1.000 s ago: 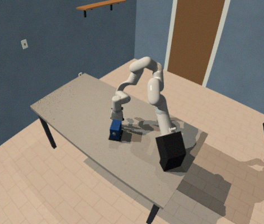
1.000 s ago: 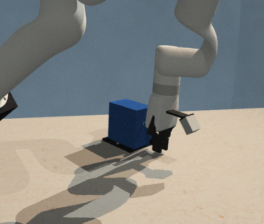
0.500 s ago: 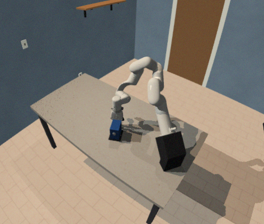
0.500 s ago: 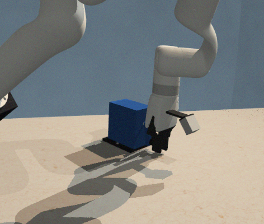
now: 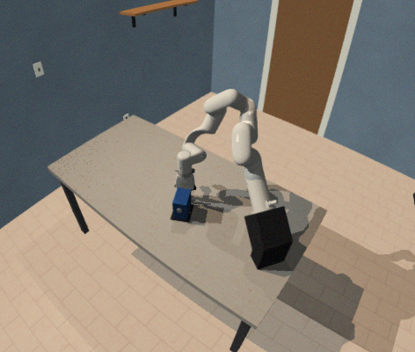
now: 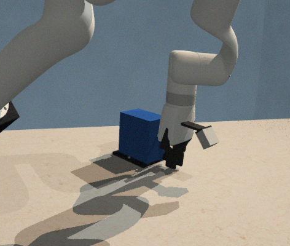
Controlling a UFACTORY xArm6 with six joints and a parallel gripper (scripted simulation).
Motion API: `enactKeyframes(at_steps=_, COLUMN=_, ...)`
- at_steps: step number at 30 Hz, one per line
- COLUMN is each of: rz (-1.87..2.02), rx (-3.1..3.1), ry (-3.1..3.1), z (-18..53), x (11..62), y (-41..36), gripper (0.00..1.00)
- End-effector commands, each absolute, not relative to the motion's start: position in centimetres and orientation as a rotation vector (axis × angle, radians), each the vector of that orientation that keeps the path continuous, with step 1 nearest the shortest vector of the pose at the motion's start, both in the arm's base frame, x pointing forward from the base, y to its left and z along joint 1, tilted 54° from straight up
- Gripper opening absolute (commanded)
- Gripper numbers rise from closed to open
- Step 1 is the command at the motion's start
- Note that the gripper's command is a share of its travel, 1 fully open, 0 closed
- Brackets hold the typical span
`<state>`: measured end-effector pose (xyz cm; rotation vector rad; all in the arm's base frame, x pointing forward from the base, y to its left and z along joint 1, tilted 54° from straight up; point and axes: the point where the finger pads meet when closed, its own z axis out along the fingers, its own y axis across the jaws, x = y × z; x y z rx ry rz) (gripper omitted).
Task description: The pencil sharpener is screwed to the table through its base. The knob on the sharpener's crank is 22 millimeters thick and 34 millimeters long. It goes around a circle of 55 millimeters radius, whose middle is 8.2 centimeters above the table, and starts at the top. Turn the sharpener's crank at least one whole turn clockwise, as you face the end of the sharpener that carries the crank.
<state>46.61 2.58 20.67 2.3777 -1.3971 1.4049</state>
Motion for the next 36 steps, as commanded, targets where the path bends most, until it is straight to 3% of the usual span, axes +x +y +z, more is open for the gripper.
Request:
enactKeyframes(at_steps=1, rz=1.408, rx=2.379, ry=-1.397, z=20.4, x=46.1, y=2.2, gripper=0.0)
enactKeyframes(at_steps=36, rz=1.408, rx=2.379, ry=-1.397, z=20.5, x=40.4, y=0.7, gripper=0.0)
